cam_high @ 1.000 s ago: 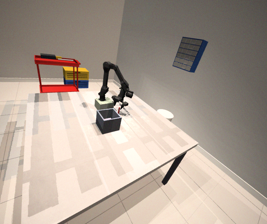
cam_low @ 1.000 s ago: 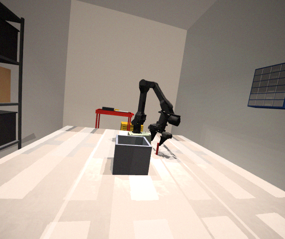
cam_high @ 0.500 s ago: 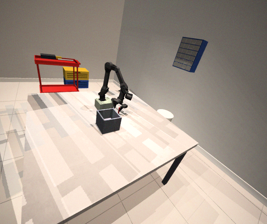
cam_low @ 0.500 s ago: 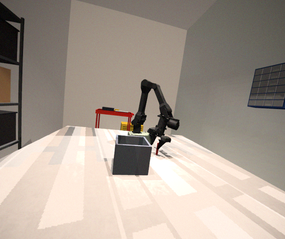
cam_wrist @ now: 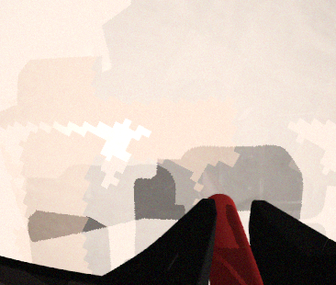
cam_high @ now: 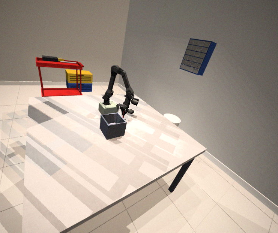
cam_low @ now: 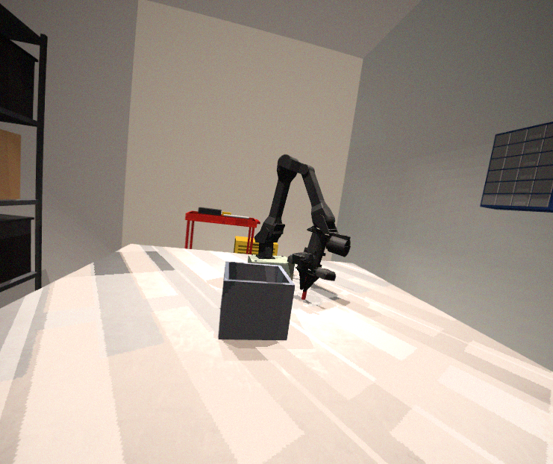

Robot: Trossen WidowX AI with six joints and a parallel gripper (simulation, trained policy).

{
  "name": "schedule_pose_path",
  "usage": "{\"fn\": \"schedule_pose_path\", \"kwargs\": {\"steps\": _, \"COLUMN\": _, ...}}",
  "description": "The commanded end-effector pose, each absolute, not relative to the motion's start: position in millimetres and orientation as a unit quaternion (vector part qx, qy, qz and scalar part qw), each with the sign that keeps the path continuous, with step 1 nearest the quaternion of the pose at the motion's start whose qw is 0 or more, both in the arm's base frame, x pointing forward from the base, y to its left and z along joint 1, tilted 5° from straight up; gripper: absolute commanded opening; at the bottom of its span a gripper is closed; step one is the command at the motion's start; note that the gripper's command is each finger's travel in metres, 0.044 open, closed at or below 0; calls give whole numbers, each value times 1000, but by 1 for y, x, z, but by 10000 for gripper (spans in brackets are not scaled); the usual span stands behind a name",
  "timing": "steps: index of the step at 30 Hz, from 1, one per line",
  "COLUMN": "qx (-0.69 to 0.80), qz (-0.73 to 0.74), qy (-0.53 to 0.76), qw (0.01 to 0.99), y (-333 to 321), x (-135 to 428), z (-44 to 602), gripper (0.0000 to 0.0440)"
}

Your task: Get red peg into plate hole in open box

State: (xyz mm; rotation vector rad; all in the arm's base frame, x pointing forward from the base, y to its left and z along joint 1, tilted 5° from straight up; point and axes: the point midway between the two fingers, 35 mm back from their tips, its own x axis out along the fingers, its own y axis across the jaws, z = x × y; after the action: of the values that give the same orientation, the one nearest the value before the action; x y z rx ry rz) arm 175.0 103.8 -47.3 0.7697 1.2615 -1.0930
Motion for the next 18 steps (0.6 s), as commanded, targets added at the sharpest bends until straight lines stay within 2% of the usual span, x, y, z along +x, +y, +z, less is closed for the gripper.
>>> {"fn": "schedule_pose_path", "kwargs": {"steps": 1, "qx": 343, "qz": -457, "qy": 539, "qw": 619, "y": 109, "x": 188, "z": -54, "gripper": 19}}
{"fn": "schedule_pose_path", "kwargs": {"steps": 18, "qx": 390, "qz": -436, "qy": 522, "qw": 620, "y": 116, "x": 207, "z": -28, "gripper": 0}}
